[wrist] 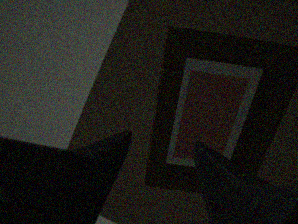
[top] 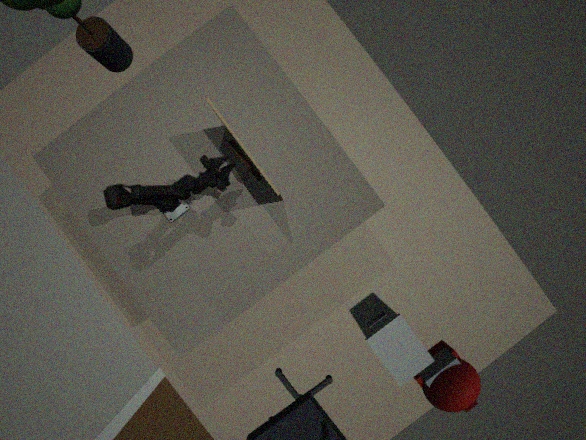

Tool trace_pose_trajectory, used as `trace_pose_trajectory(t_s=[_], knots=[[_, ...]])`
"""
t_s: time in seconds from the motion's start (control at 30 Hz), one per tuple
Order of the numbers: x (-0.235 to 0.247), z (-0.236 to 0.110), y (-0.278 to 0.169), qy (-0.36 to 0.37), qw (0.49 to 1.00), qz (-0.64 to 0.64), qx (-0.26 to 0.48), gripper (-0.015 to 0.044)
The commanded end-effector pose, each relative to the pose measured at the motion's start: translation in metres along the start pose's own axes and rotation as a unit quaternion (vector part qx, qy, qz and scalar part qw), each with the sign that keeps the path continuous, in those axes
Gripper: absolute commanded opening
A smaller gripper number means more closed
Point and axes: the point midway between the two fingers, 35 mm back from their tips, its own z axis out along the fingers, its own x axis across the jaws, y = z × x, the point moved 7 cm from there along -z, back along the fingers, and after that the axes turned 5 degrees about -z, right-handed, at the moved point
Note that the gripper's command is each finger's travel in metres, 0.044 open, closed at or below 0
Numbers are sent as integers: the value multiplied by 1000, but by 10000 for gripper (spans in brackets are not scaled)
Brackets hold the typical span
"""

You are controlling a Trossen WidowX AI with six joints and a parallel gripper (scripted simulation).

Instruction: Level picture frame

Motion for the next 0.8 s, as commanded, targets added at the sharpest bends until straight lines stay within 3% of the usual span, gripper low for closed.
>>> trace_pose_trajectory(t_s=[0.0,0.77], knots=[[1,1,1,1,1000,0,-3,260],[2,36,1,3,1000,0,-3,260]])
